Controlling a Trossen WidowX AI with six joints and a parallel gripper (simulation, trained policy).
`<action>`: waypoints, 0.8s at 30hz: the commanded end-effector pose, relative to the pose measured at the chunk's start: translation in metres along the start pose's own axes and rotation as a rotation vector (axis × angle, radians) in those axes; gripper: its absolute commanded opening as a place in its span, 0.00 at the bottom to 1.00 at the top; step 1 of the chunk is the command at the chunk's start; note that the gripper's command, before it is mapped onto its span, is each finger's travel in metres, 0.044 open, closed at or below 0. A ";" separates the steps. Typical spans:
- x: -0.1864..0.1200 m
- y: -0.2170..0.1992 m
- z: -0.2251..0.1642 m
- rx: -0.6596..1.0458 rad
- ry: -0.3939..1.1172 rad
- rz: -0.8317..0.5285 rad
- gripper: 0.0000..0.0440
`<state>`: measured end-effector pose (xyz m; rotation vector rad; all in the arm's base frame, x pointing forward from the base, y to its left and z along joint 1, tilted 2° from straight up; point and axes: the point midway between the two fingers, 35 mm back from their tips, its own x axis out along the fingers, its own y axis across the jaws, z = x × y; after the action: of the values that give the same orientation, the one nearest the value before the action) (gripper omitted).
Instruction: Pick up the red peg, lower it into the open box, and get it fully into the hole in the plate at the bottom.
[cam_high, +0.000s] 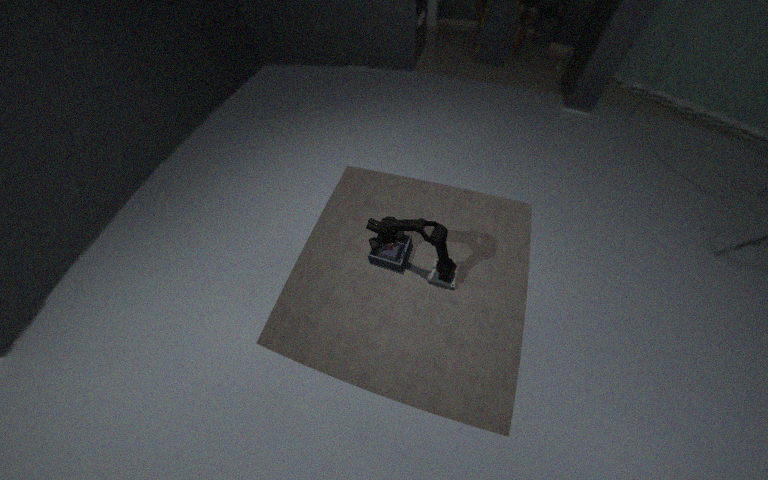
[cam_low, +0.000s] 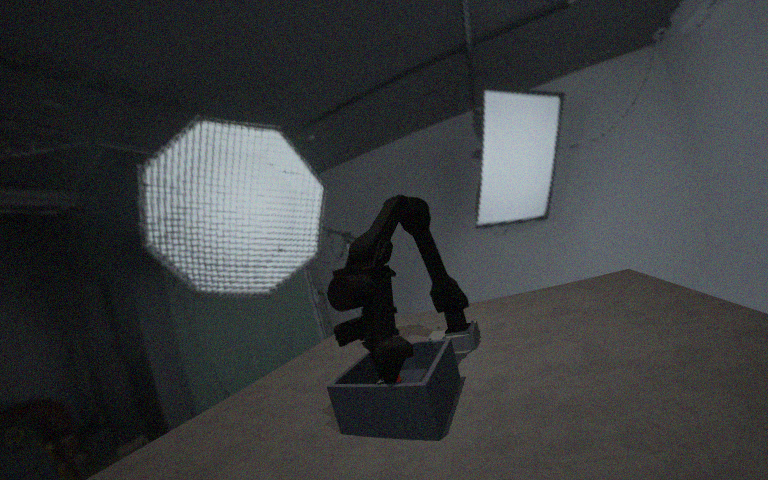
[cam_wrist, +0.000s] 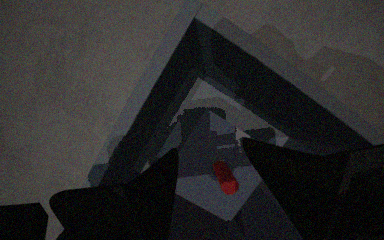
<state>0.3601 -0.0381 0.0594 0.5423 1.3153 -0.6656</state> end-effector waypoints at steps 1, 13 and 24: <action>-0.006 0.009 0.009 -0.008 0.013 0.028 0.88; -0.032 0.048 0.034 -0.048 0.040 0.150 1.00; -0.045 0.069 0.043 -0.067 0.029 0.212 1.00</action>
<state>0.3840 -0.0395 0.0816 0.5687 1.4531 -0.5877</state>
